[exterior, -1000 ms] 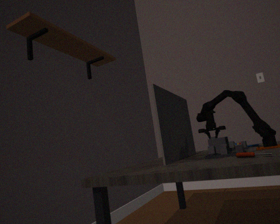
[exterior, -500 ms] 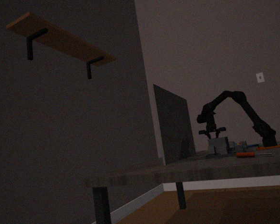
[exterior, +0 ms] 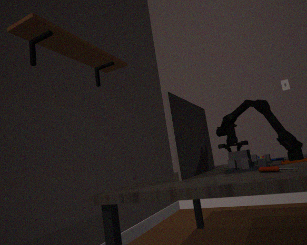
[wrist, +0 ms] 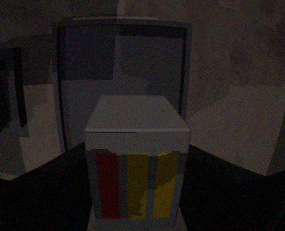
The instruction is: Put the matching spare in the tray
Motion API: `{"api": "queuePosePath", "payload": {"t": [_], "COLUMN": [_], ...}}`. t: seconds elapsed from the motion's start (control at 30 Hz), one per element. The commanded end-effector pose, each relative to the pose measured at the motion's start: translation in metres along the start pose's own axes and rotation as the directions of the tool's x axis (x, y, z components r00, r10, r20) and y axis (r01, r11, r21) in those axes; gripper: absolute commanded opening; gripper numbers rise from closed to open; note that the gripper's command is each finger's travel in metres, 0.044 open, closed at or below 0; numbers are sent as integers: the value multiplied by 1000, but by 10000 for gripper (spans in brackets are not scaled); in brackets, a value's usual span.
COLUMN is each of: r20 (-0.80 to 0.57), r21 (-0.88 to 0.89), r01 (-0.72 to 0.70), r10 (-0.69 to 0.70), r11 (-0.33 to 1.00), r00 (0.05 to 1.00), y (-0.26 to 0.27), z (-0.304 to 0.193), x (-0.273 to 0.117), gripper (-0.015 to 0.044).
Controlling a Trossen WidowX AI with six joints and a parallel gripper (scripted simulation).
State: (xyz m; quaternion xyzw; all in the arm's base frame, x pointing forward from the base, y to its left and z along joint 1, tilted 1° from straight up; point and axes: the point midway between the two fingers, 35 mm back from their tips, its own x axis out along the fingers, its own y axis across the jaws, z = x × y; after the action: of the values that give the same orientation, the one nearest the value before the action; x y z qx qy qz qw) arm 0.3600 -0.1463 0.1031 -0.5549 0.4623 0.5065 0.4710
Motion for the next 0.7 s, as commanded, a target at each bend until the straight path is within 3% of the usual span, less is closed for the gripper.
{"api": "queuePosePath", "payload": {"t": [0.0,0.67], "r20": [4,6], "r21": [-6,-6], "r01": [-6,-9], "r10": [6,9], "r11": [1000,1000], "r00": [1000,1000], "y": [1,3], "z": [1,2], "x": [5,19], "gripper": [0,0]}}
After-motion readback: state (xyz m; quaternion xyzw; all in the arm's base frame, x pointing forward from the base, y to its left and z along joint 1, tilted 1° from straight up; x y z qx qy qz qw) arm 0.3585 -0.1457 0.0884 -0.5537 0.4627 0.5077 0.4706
